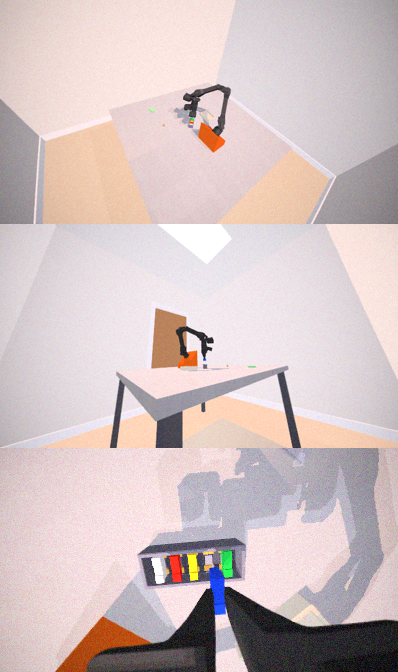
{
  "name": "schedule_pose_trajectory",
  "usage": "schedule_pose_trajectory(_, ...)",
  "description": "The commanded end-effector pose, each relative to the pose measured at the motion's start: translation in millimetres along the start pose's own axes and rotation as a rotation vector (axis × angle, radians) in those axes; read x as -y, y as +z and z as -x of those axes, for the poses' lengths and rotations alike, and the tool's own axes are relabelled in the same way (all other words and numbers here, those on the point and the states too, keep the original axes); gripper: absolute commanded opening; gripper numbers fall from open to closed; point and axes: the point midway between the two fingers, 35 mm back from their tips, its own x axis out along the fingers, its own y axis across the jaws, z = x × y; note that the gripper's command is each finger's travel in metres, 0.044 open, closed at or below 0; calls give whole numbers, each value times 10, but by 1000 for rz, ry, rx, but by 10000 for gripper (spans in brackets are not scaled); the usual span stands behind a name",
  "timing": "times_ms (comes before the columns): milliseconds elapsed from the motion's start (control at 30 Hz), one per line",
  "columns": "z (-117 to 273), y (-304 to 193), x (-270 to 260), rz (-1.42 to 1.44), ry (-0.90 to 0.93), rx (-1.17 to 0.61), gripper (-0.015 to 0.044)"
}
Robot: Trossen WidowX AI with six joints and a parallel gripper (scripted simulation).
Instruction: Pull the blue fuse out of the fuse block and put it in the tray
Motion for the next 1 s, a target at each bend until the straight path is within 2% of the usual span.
schedule_pose_trajectory(0, 21, -21, 43, -7, 5, 2, 0)
schedule_pose_trajectory(433, 18, -580, 654, -5, 18, 15, 0)
schedule_pose_trajectory(967, 23, -1497, 1174, -6, -1, -4, 0)
